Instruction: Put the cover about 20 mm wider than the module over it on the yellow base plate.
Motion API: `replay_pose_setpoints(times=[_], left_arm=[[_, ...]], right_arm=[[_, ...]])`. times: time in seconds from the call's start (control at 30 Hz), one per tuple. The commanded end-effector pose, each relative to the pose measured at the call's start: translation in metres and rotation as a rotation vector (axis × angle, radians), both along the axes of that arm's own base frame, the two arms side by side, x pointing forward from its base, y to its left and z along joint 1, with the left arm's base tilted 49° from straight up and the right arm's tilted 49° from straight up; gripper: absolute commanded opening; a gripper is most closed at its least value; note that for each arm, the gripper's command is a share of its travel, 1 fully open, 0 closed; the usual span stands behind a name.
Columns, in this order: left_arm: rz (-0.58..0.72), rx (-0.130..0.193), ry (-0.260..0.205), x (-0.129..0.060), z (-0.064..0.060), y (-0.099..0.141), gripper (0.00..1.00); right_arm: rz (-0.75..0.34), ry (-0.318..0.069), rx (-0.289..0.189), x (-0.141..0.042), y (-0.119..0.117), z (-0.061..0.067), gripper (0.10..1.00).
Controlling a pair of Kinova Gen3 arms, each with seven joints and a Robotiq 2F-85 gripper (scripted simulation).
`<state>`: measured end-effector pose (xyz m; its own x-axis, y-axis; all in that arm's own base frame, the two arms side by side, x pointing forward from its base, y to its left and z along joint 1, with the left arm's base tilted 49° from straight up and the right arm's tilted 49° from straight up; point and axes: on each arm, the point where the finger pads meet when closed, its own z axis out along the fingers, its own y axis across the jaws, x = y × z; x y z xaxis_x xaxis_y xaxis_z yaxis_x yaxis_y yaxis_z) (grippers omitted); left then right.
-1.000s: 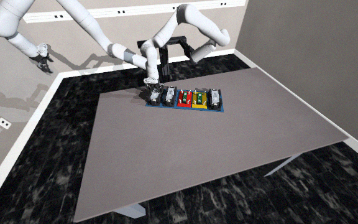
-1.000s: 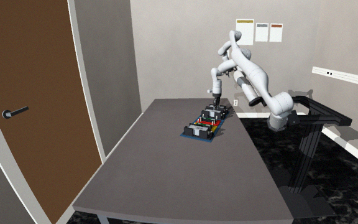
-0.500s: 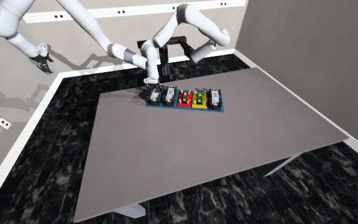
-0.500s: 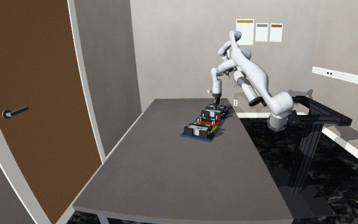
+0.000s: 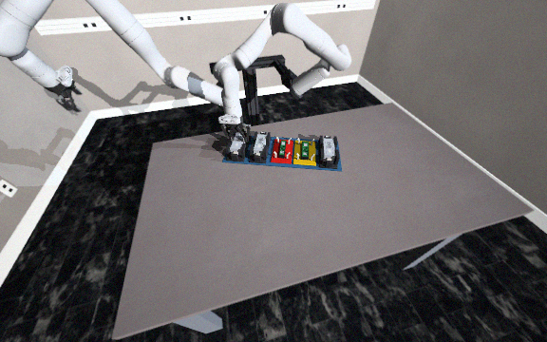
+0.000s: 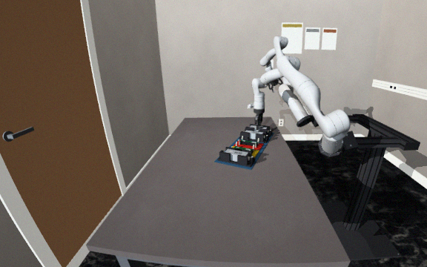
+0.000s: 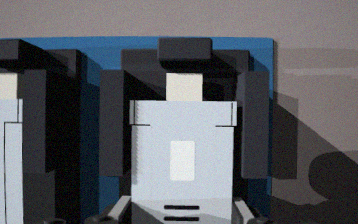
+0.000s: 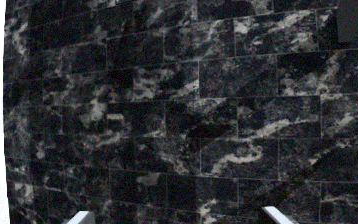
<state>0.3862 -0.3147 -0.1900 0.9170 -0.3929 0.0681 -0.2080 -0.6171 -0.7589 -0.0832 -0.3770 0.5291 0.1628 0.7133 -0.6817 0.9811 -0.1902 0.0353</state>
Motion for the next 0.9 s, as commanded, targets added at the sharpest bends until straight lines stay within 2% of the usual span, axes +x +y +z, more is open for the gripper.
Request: replay_pose_setpoints(times=[0.0,0.2,0.5,0.87], left_arm=[[-0.005,-0.008,-0.004,-0.003,0.009,-0.012,0.001],[-0.002,-0.003,0.0,-0.003,0.006,-0.007,0.001],[-0.002,-0.003,0.0,-0.012,0.024,-0.026,0.001],[0.001,0.0,0.004,-0.013,0.021,-0.022,0.01]], right_arm=[[-0.001,-0.001,-0.001,0.0,0.0,0.0,0.999],[-0.001,-0.001,-0.001,0.0,0.0,0.0,0.999],[-0.001,-0.001,-0.001,0.0,0.0,0.0,0.999],[-0.001,-0.001,-0.001,0.0,0.0,0.0,0.999]])
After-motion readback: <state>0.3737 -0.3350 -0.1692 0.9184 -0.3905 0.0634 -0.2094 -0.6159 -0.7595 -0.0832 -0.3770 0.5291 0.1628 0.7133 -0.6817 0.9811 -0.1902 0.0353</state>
